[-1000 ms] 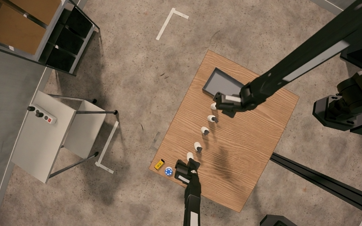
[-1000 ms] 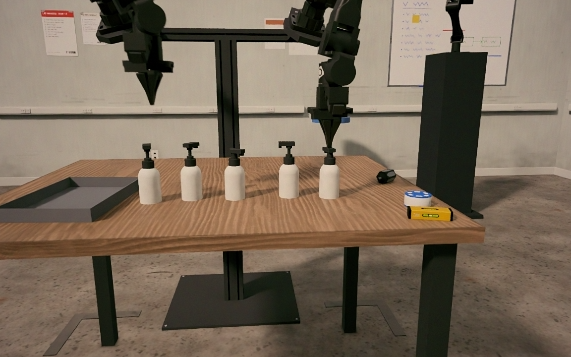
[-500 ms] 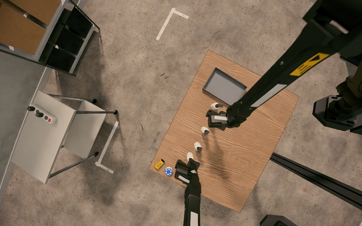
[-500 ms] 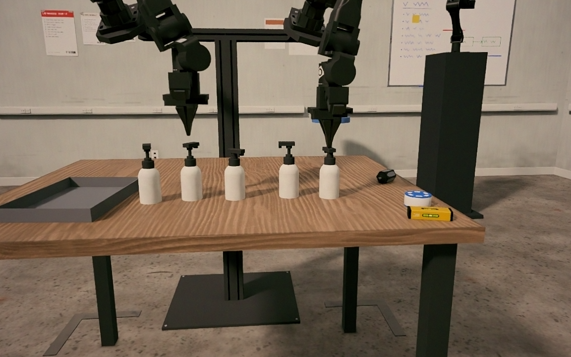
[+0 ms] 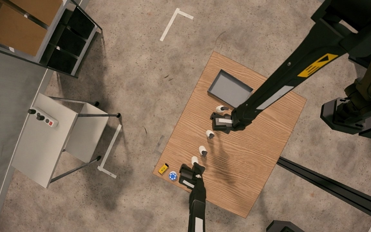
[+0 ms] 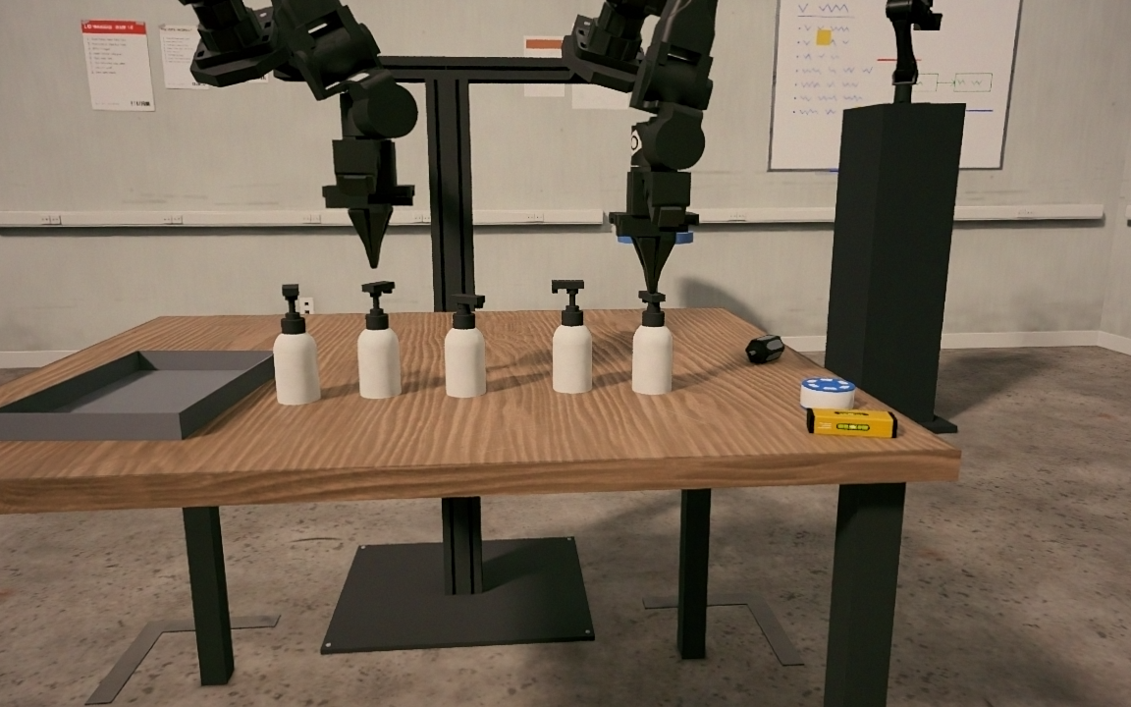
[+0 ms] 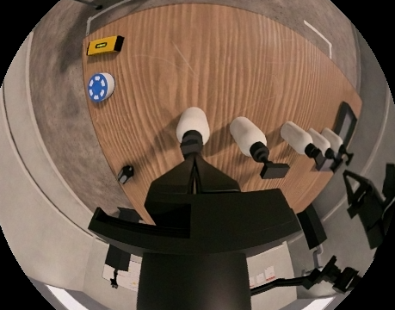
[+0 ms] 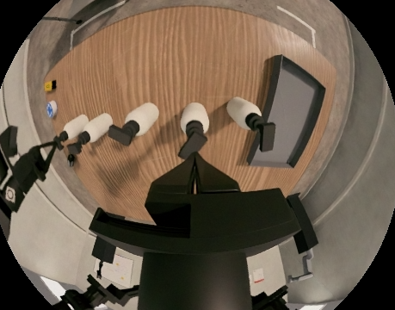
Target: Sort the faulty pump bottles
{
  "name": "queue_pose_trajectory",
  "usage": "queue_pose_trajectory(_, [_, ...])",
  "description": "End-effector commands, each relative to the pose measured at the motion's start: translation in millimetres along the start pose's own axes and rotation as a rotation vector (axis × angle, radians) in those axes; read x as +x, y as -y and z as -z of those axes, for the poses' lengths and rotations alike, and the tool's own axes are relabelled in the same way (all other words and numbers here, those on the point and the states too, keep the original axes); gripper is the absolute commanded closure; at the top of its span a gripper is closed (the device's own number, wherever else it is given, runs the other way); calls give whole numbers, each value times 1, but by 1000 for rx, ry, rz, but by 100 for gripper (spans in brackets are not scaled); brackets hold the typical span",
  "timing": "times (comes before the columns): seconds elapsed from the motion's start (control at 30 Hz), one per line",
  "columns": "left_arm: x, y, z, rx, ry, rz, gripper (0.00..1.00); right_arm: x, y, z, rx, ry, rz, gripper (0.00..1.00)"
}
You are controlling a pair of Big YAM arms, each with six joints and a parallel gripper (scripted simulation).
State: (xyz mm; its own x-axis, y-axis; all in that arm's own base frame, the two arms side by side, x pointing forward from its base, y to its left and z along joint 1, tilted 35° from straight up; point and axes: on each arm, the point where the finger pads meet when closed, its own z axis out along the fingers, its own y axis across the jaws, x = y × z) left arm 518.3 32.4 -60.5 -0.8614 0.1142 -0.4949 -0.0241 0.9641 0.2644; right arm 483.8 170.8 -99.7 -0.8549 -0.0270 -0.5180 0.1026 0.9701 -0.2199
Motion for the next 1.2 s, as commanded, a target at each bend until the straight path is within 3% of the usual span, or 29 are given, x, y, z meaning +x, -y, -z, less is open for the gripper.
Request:
queue_pose_trajectory(0.0, [-7, 0, -2, 0, 17, 1, 100, -11, 3, -13, 1, 8, -12, 100])
queue_pose_trajectory(0.37, [-7, 0, -2, 0, 17, 1, 100, -11, 3, -44, 1, 8, -12, 100])
queue_pose_trajectory(0.7, [-5, 1, -1, 1, 14, 0, 100, -8, 4, -44, 2, 4, -16, 100])
queue_pose_trajectory(0.77, [-4, 7, 11, 9, 21, 0, 100, -13, 0, -24, -8, 18, -23, 100])
queue_pose_trajectory(0.83, [4, 9, 15, 10, 4, -3, 100, -1, -4, -16, -9, 4, 0, 100])
queue_pose_trajectory(1.17, [9, 8, 64, 7, 1, -4, 100, 2, -2, 29, -5, 5, 2, 100])
